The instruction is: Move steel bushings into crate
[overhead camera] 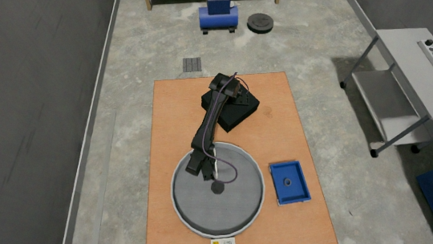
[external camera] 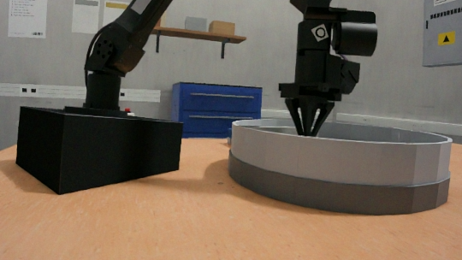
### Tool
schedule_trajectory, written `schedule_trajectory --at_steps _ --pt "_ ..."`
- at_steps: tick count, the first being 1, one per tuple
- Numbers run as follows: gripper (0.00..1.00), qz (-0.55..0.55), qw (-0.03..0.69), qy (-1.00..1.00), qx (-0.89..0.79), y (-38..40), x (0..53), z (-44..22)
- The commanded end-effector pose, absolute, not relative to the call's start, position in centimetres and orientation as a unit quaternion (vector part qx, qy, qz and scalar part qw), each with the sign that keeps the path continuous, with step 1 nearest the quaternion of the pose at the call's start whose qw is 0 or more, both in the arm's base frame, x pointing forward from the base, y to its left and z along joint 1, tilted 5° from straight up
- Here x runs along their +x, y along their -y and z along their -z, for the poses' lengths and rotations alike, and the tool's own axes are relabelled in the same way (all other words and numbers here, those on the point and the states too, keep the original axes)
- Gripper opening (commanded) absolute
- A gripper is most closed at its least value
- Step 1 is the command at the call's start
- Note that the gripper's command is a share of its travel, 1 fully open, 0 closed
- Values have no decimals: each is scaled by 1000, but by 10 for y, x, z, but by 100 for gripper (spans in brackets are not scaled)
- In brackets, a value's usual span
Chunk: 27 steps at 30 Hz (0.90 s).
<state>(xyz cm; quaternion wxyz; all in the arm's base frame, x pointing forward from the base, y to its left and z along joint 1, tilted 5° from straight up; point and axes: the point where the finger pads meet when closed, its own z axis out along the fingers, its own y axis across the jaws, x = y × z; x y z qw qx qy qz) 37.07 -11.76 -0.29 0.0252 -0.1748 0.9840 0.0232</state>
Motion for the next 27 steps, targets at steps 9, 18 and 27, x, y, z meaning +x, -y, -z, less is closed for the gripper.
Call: schedule_trajectory --at_steps 9,18,27 --pt "13 -21 48 -984 -170 121 388 0" --pt "13 -17 56 -983 -173 119 390 -7" --pt "13 -17 55 -983 -173 119 390 -7"
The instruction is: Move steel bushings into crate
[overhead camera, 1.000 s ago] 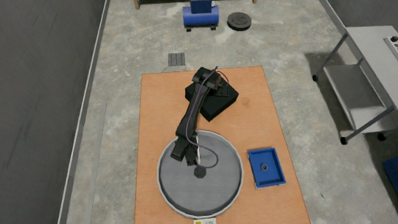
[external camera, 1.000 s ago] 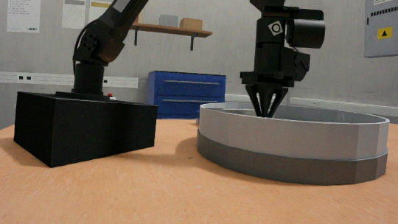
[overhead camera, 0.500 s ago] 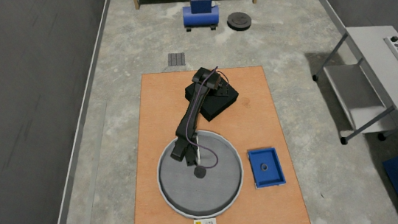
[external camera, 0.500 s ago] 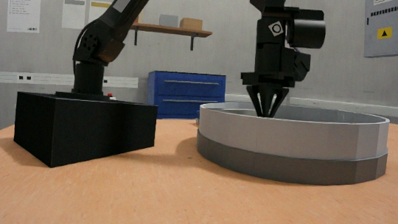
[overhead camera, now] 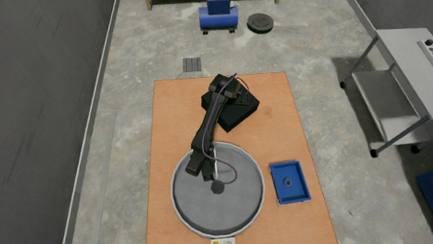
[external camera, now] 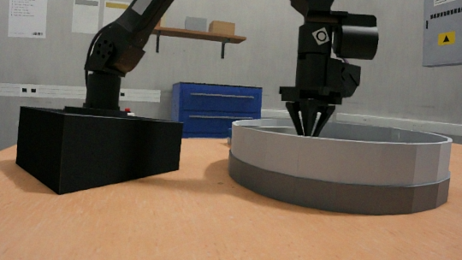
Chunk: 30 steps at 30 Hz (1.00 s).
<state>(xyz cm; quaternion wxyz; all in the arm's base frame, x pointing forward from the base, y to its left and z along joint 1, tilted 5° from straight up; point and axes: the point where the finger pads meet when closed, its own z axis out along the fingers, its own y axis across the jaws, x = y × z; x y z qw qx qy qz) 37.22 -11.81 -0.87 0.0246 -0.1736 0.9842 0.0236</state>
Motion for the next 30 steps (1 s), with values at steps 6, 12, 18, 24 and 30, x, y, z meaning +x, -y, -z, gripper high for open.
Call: schedule_trajectory --at_steps 6,12,18,24,30 --pt "13 -17 55 -983 -173 119 390 -7" --pt "13 -17 55 -983 -173 119 390 -7" --pt "13 -17 55 -983 -173 119 390 -7" --pt "0 -21 48 -983 -174 118 386 -7" --pt "0 -21 48 -983 -173 118 386 -7"
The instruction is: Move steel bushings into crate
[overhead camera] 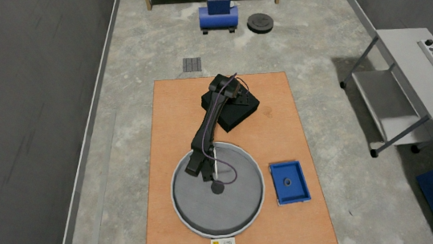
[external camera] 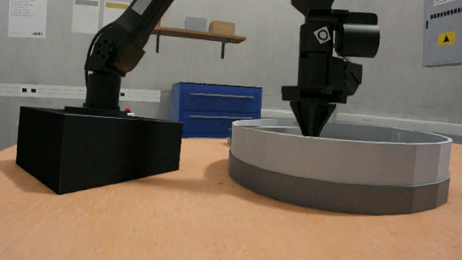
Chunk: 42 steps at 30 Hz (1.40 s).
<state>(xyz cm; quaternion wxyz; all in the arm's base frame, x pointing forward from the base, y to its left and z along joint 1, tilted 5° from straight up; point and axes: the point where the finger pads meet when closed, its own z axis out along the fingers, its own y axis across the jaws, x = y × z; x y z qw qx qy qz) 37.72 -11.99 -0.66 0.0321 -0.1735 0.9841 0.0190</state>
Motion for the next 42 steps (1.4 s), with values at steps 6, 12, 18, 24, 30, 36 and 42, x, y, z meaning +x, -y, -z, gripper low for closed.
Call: schedule_trajectory --at_steps 6,12,18,24,30,36,42 --pt "0 -21 48 -983 -173 118 386 -7" --pt "0 -21 48 -983 -173 118 386 -7" --pt "0 -21 48 -983 -173 118 386 -7" --pt "0 -21 48 -983 -173 118 386 -7" --pt "0 -21 48 -983 -173 118 386 -7" --pt "0 -21 48 -983 -173 118 386 -7" --pt "0 -18 53 -983 -173 121 386 -19"
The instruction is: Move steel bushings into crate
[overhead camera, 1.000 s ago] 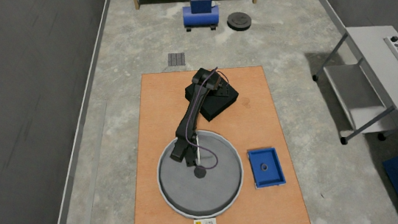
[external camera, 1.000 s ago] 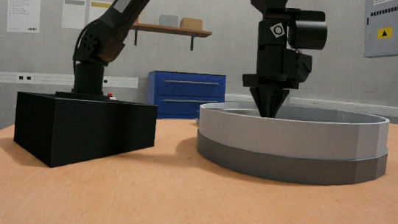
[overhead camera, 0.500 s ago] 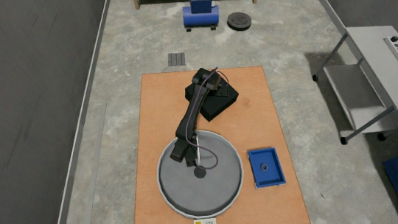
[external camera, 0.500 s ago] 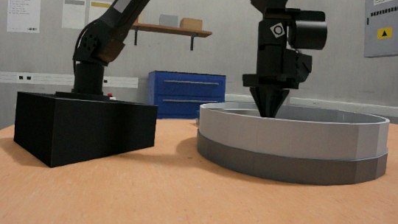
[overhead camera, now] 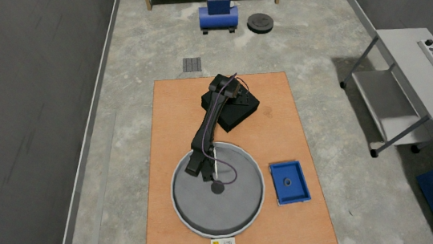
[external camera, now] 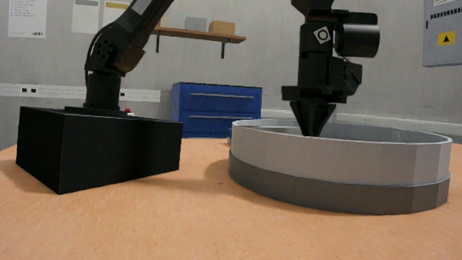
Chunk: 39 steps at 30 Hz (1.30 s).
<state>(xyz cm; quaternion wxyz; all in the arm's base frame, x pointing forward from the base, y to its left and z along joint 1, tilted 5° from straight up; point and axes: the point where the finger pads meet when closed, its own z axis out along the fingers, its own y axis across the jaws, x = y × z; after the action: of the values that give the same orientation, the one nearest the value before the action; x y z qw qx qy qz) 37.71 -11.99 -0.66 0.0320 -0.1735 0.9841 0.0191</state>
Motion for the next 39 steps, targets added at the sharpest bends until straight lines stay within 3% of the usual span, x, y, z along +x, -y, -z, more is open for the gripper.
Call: schedule_trajectory --at_steps 1,18,39 --pt "0 -18 53 -983 -173 122 385 -22" --pt "0 -17 53 -983 -173 127 378 -83" --pt "0 -15 56 -983 -171 127 379 -87"
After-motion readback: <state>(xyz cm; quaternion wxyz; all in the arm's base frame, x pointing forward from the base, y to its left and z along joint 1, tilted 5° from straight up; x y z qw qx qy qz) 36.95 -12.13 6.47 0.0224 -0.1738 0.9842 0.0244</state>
